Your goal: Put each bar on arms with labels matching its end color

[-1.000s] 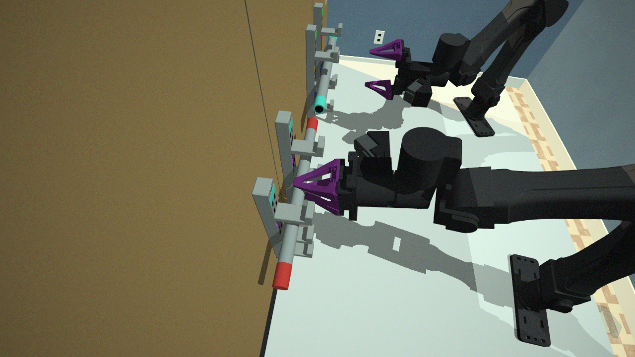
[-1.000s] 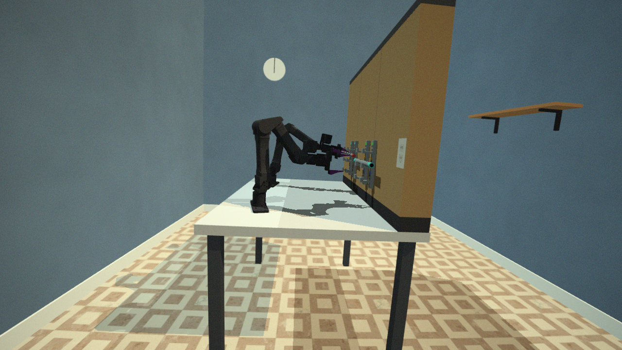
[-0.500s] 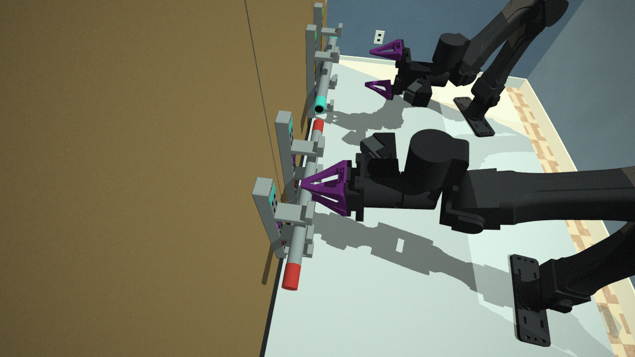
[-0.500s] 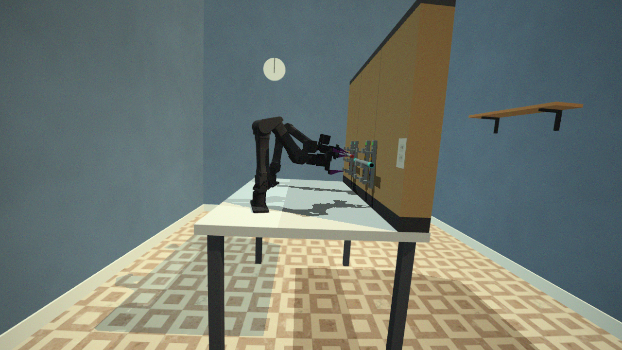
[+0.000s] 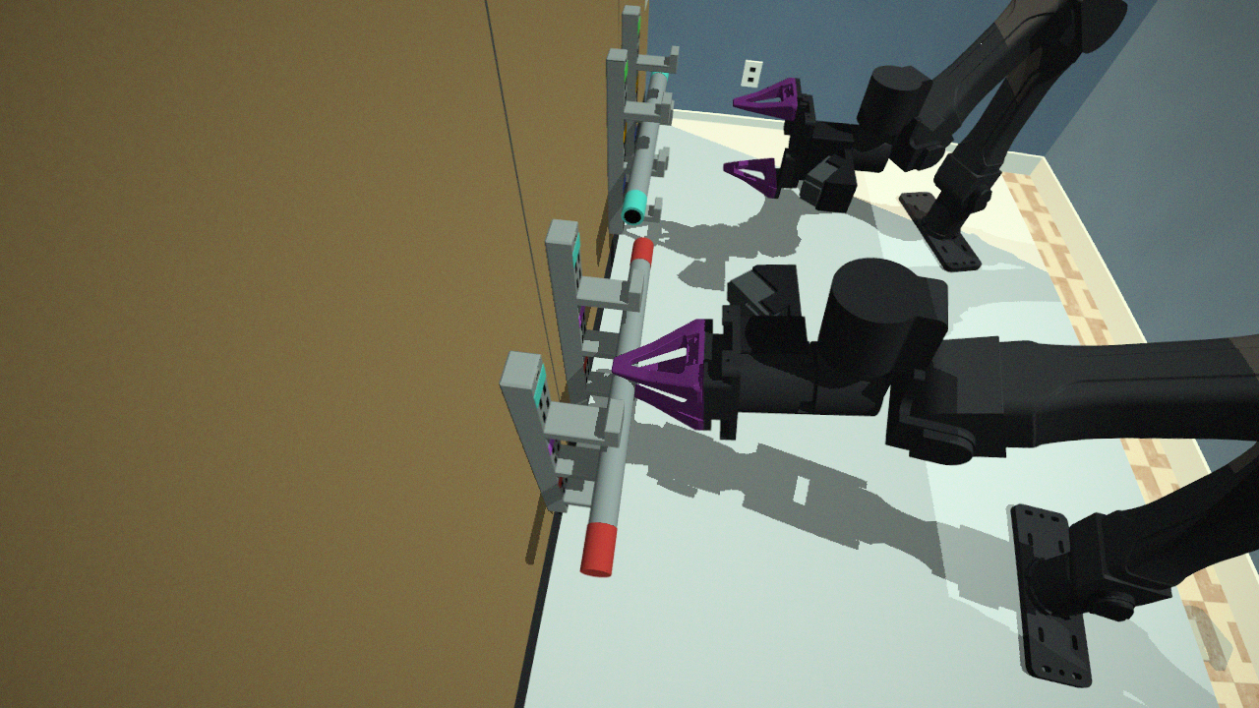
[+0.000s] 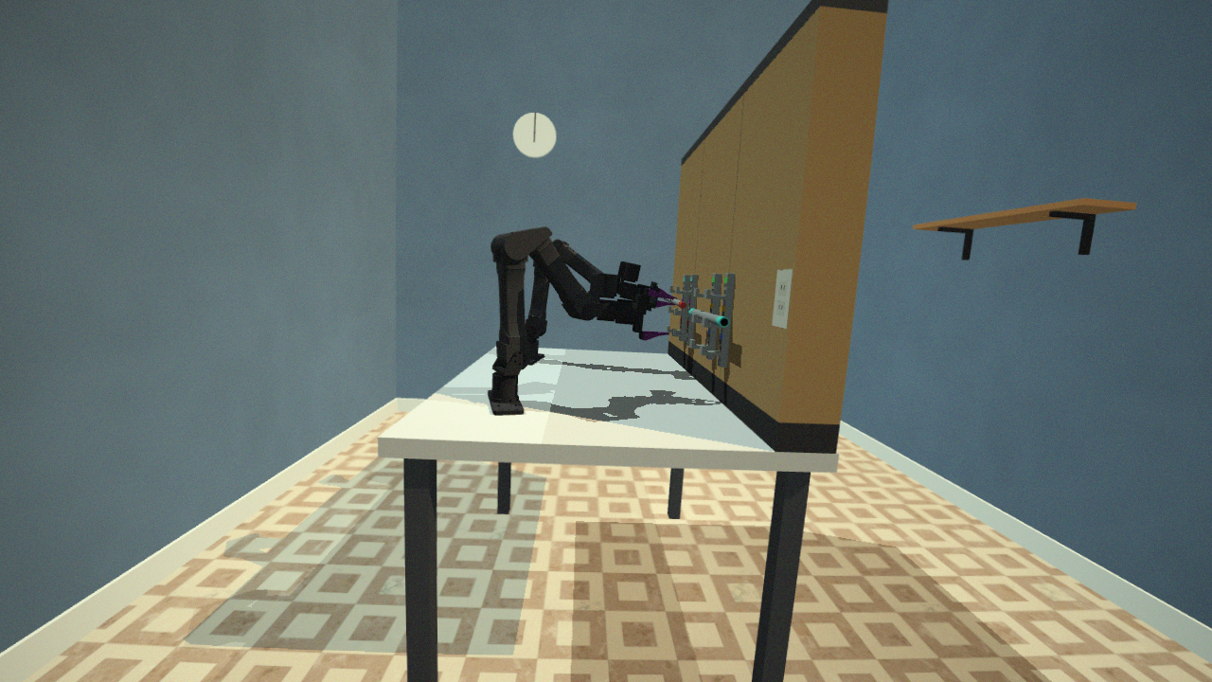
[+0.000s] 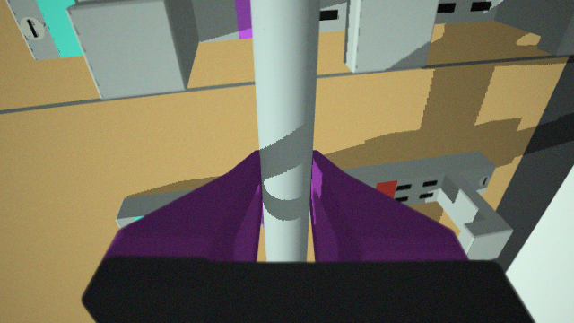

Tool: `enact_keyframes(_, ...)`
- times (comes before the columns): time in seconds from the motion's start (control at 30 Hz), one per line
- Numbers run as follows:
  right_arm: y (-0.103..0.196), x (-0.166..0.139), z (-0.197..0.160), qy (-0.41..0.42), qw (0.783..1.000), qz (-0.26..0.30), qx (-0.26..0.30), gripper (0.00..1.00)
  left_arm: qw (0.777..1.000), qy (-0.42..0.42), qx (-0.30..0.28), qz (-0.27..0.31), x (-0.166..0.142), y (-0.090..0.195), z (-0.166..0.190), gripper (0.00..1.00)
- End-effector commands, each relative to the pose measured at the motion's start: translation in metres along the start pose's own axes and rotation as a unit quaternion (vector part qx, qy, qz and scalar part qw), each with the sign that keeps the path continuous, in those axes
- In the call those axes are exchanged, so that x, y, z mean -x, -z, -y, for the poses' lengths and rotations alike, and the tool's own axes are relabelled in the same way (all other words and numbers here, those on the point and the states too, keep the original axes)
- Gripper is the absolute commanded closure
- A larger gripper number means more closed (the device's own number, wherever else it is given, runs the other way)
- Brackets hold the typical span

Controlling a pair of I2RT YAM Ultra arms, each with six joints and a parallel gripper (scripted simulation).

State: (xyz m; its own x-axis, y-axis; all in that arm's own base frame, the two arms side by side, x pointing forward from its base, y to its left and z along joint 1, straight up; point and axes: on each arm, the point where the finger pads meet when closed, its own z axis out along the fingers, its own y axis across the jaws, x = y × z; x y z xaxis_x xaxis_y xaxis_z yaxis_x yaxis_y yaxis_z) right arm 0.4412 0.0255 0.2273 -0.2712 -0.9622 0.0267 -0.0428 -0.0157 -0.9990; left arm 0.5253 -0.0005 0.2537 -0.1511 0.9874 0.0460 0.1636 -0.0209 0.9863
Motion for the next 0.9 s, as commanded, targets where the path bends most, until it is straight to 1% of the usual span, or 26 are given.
enact_keyframes(0.0, 0.001, 0.003, 0.01, -0.013, 1.0, 0.002, -0.018, 0.0, 0.997, 0.023, 0.08, 0.006, 0.001, 0.016, -0.057, 1.0)
enact_keyframes(0.87, 0.001, 0.003, 0.01, -0.013, 1.0, 0.002, -0.018, 0.0, 0.997, 0.023, 0.08, 0.006, 0.001, 0.036, -0.05, 1.0)
